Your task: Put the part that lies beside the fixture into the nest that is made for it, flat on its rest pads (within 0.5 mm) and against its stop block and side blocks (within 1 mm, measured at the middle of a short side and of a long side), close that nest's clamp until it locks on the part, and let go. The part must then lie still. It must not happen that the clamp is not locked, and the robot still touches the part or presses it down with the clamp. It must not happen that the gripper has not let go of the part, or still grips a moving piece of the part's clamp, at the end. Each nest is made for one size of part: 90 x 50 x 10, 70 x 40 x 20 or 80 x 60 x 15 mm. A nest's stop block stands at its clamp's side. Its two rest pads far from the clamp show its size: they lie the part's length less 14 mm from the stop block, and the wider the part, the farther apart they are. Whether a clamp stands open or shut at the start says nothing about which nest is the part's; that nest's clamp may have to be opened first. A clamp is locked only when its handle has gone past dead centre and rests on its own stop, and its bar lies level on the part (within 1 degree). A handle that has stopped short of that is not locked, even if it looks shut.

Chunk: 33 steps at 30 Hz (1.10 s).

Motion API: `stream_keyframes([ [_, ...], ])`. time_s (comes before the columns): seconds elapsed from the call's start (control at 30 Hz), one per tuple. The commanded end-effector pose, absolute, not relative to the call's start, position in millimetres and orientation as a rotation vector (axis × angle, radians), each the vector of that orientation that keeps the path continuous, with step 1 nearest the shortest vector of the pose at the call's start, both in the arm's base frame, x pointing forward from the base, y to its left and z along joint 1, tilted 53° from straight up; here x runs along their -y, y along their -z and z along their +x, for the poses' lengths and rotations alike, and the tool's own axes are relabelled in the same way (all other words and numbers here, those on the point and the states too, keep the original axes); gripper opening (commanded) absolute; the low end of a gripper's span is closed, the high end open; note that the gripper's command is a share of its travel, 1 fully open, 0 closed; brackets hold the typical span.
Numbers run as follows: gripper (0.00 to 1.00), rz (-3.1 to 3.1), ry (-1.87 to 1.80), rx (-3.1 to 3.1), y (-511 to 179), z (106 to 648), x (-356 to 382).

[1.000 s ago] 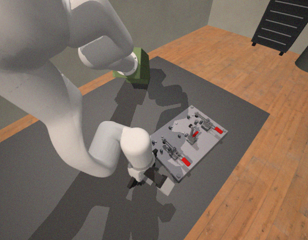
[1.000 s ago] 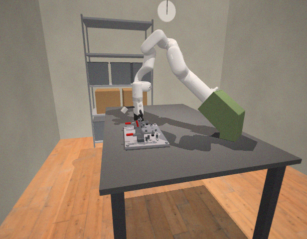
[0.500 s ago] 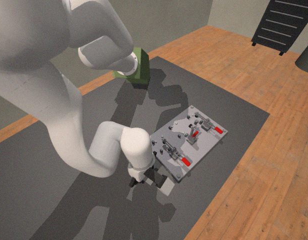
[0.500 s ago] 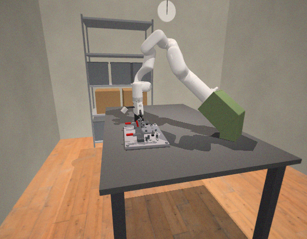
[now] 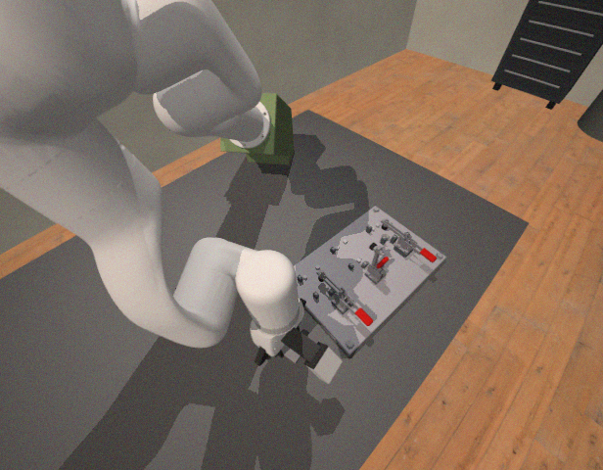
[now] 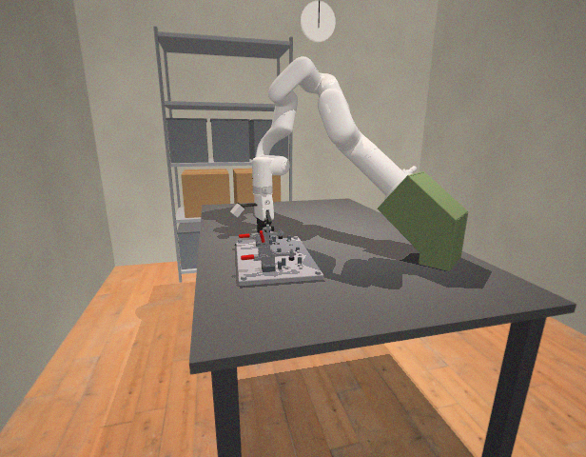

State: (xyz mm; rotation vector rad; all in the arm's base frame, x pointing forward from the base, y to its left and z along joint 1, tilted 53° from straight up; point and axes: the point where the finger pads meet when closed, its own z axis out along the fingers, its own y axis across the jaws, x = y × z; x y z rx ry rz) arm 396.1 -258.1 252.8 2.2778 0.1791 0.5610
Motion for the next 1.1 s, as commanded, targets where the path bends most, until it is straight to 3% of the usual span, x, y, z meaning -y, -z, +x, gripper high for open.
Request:
stream_keyframes([
  [0.0, 0.0, 2.276, -0.563, -0.179, -253.8, 396.5, 257.9],
  [1.07, 0.0, 2.276, -0.563, -0.179, -256.7, 394.4, 254.8],
])
